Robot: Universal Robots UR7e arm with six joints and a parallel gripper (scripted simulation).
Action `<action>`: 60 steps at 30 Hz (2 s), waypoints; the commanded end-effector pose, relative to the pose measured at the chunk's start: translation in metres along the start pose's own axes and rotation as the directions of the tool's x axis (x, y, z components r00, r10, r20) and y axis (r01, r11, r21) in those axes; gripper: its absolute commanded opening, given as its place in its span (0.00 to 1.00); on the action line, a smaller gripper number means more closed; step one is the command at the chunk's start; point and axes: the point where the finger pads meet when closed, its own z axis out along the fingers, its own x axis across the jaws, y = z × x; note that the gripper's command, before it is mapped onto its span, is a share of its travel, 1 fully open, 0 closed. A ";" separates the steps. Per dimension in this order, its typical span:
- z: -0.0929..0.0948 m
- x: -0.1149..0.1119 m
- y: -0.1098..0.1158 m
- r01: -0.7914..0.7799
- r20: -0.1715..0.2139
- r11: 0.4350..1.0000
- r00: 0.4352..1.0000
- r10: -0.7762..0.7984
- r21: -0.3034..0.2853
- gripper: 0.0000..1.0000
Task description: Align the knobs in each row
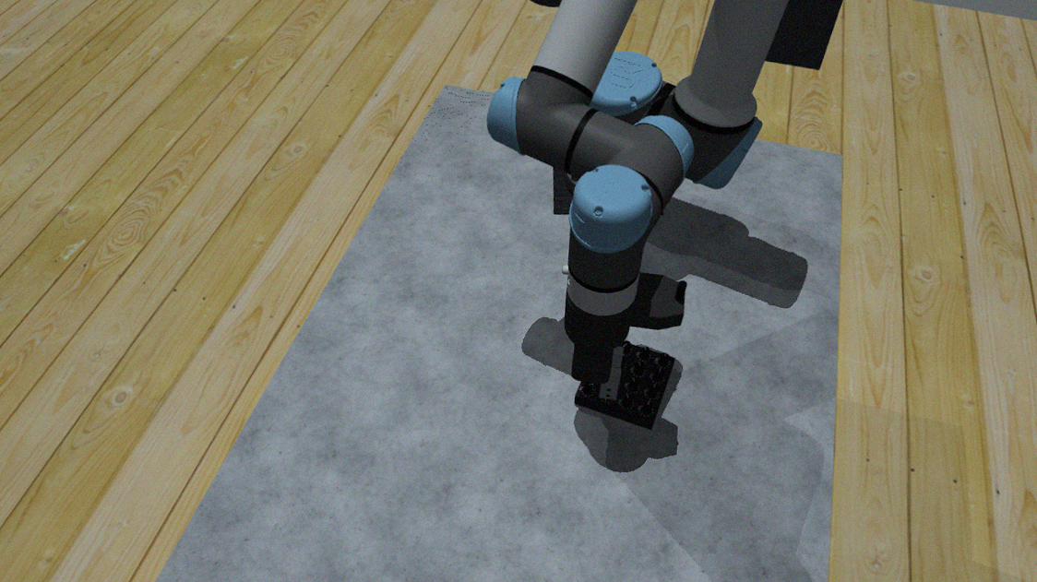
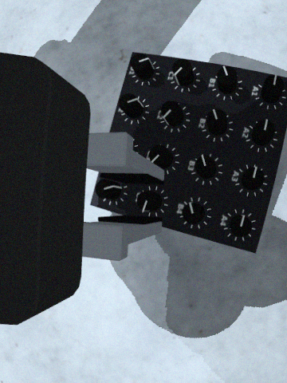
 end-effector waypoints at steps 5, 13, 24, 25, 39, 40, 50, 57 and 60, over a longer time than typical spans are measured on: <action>0.001 0.000 0.000 0.000 -0.002 1.000 1.000 0.000 0.000 0.46; 0.001 0.000 0.000 0.000 -0.002 1.000 1.000 0.000 0.000 0.46; 0.001 0.000 0.000 0.000 -0.002 1.000 1.000 0.000 0.000 0.46; 0.001 0.000 0.000 0.000 -0.002 1.000 1.000 0.000 0.000 0.46; 0.001 0.000 0.000 0.000 -0.002 1.000 1.000 0.000 0.000 0.46; 0.001 0.000 0.000 0.000 -0.002 1.000 1.000 0.000 0.000 0.46; 0.003 0.000 0.000 0.000 -0.002 1.000 1.000 0.000 0.000 0.46; 0.008 0.000 0.000 0.000 -0.002 1.000 1.000 0.000 0.000 0.46; 0.009 0.000 0.000 0.000 -0.002 1.000 1.000 0.000 0.000 0.46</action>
